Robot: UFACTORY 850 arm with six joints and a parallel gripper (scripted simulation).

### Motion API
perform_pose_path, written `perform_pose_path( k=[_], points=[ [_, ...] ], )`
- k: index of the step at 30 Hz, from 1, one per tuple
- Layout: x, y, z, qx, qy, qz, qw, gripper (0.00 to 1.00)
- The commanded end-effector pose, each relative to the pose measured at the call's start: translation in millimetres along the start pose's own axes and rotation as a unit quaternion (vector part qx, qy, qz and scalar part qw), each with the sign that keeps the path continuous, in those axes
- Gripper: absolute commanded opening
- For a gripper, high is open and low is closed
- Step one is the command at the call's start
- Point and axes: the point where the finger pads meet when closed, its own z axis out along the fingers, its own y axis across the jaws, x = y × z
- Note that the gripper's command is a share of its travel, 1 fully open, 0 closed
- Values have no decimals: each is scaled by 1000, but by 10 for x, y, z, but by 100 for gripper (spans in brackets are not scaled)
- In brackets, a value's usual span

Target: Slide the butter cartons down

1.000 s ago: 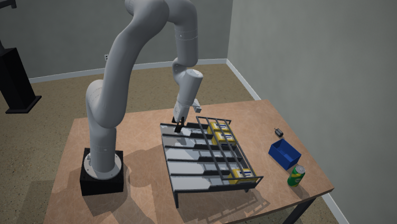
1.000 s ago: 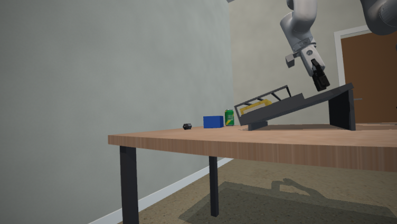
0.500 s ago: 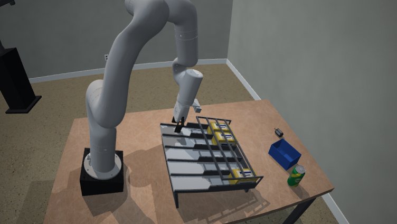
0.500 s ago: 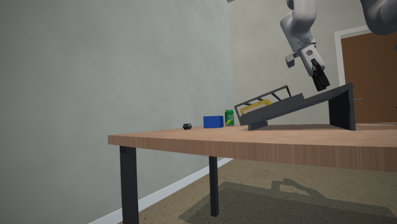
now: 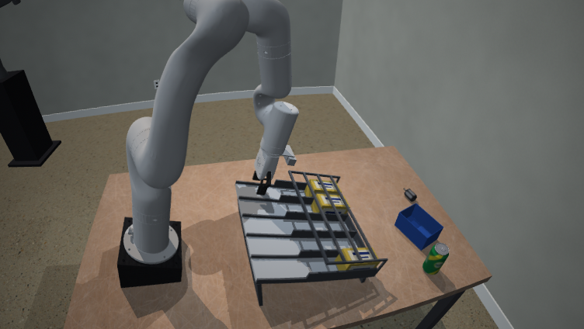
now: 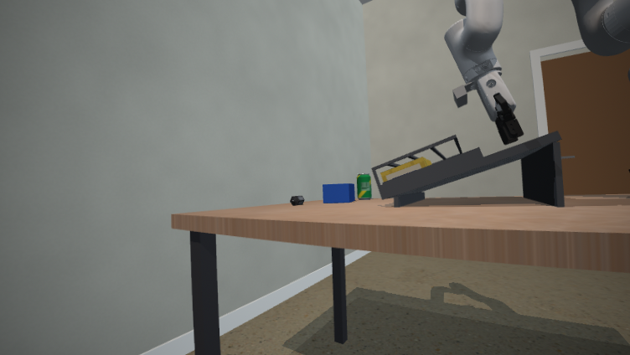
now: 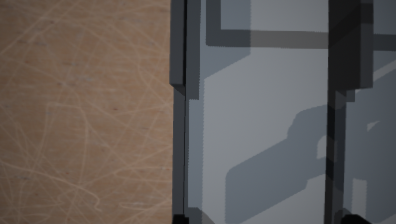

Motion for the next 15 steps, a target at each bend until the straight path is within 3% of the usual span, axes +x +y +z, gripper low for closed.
perform_pose_path(
  k=[1,15],
  points=[
    [5,-3,-6,0,1,0,1000,86],
    [5,-3,-6,0,1,0,1000,87]
  ],
)
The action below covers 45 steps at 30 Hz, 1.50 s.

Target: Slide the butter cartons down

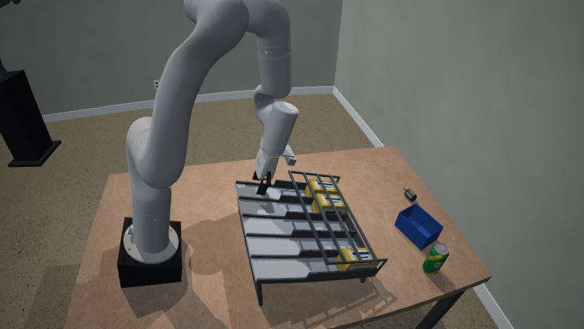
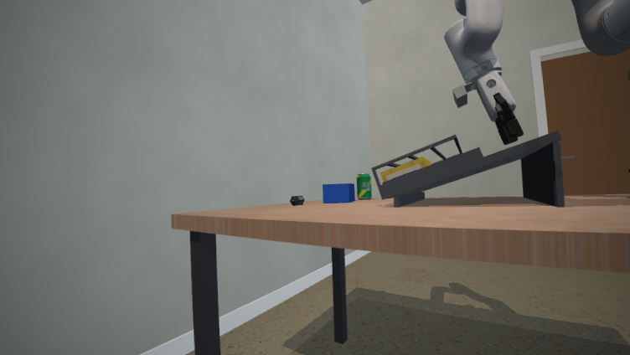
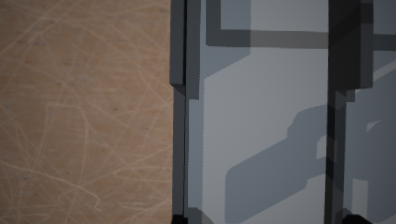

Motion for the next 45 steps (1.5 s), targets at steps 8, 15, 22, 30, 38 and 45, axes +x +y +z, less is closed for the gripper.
perform_pose_path(
  k=[8,15,22,30,38,45],
  points=[
    [5,-3,-6,0,1,0,1000,87],
    [5,-3,-6,0,1,0,1000,87],
    [5,-3,-6,0,1,0,1000,89],
    [5,-3,-6,0,1,0,1000,89],
    [5,-3,-6,0,1,0,1000,90],
    [5,-3,-6,0,1,0,1000,90]
  ],
)
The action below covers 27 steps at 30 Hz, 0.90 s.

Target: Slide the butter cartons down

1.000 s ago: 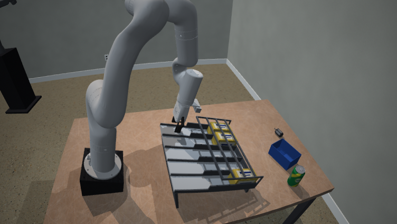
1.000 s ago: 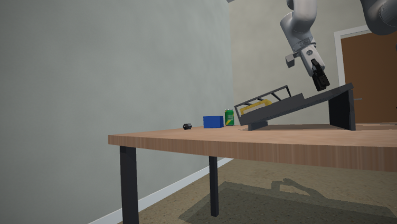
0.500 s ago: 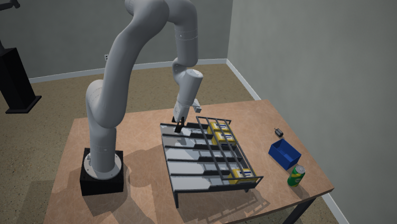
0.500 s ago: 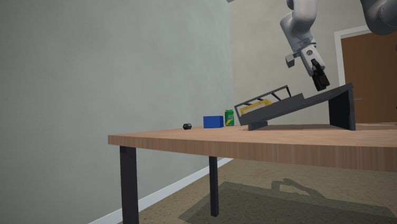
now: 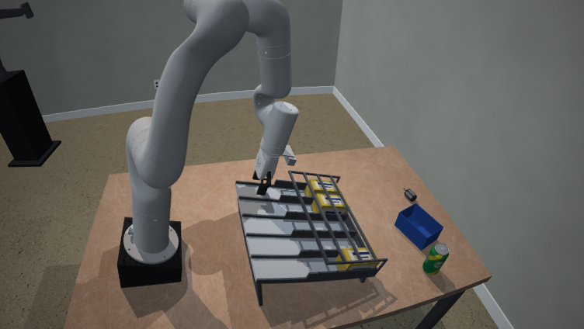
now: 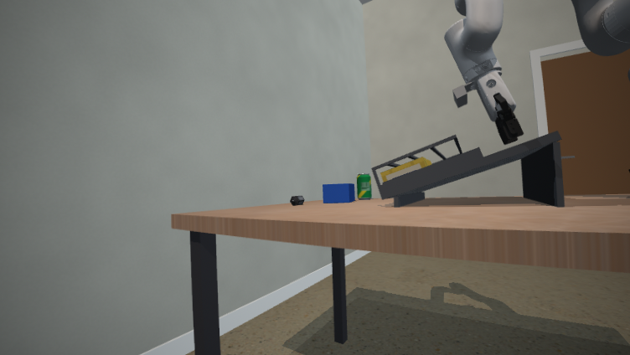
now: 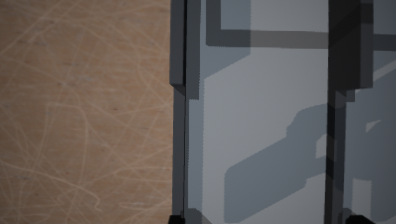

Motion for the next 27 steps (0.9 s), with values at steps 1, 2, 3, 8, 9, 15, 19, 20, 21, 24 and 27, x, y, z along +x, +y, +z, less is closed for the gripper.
perform_pose_path(
  k=[1,2,3,8,9,15,19,20,21,24,27],
  points=[
    [5,-3,-6,0,1,0,1000,90],
    [5,-3,-6,0,1,0,1000,90],
    [5,-3,-6,0,1,0,1000,90],
    [5,-3,-6,0,1,0,1000,92],
    [5,-3,-6,0,1,0,1000,92],
    [5,-3,-6,0,1,0,1000,92],
    [5,-3,-6,0,1,0,1000,92],
    [5,-3,-6,0,1,0,1000,92],
    [5,-3,-6,0,1,0,1000,92],
    [5,-3,-6,0,1,0,1000,100],
    [5,-3,-6,0,1,0,1000,100]
  ],
)
